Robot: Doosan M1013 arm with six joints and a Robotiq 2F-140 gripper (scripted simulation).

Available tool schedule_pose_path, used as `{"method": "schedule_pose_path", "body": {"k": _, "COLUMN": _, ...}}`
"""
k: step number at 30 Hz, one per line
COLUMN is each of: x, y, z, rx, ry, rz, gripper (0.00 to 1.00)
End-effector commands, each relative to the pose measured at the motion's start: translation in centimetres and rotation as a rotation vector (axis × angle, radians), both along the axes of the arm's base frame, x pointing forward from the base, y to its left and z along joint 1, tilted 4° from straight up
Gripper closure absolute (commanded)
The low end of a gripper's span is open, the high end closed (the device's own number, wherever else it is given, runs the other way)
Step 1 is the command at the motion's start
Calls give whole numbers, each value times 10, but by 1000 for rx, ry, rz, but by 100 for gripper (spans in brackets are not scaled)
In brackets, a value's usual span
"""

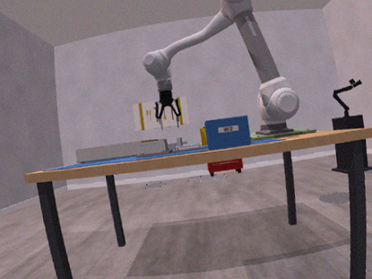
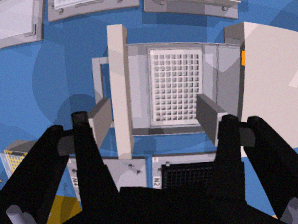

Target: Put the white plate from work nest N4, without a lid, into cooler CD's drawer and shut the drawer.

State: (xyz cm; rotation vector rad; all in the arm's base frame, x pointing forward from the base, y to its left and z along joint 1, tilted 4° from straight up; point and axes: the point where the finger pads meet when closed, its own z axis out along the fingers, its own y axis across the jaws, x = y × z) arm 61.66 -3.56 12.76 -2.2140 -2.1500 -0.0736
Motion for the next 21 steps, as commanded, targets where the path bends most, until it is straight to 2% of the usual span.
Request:
{"method": "schedule_pose_path", "body": {"k": 1, "x": -8, "y": 0, "z": -1, "rx": 0, "ry": -1, "rz": 0, "gripper": 39}}
{"method": "schedule_pose_path", "body": {"k": 13, "x": -55, "y": 2, "z": -12, "rx": 0, "ry": -1, "rz": 0, "gripper": 45}}
{"method": "schedule_pose_path", "body": {"k": 14, "x": -59, "y": 3, "z": -12, "rx": 0, "ry": -1, "rz": 0, "gripper": 100}}
{"method": "schedule_pose_path", "body": {"k": 21, "x": -78, "y": 4, "z": -17, "rx": 0, "ry": -1, "rz": 0, "gripper": 100}}
